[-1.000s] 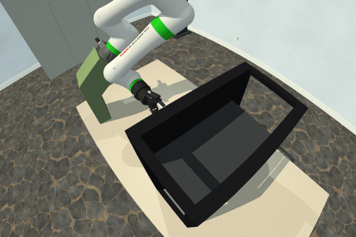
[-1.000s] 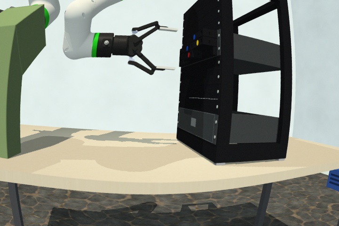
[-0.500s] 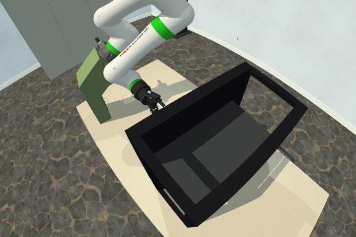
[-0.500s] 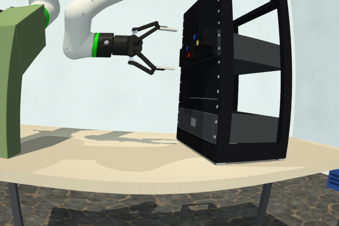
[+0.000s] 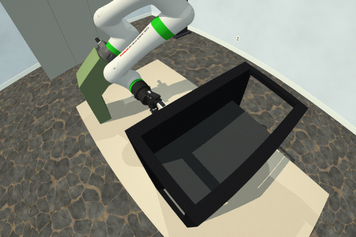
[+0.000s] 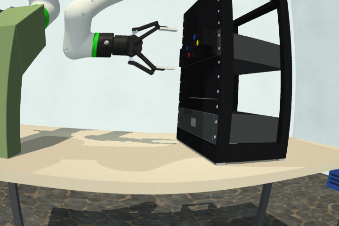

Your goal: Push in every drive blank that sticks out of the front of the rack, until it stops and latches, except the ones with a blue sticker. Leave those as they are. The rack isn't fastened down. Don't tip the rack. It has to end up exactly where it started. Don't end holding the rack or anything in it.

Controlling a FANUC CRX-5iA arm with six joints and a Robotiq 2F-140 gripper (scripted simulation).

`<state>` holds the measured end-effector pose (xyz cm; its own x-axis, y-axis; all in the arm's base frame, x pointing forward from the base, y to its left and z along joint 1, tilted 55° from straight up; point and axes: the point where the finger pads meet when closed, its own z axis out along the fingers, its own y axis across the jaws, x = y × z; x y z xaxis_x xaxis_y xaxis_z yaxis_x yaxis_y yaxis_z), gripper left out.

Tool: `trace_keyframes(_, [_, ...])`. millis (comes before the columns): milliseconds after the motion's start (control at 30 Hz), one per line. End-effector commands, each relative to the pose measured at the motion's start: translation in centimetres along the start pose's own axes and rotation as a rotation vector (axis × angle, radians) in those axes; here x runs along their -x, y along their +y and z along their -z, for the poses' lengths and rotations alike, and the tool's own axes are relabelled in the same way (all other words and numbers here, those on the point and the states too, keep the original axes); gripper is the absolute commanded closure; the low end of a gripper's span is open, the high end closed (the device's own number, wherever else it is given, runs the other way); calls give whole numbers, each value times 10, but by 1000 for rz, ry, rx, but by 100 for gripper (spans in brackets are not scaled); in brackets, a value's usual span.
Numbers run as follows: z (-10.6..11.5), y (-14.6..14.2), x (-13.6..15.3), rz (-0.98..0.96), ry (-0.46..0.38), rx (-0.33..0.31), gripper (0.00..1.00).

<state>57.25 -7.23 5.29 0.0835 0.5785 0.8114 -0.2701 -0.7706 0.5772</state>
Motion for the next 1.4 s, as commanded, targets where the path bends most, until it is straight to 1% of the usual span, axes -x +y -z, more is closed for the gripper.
trace_keyframes(0, [0,0,0,0,0,0,0])
trace_keyframes(1033, [0,0,0,0,0,0,0])
trace_keyframes(1233, [0,1,4,0,0,0,0])
trace_keyframes(1367, [1,5,15,0,0,0,0])
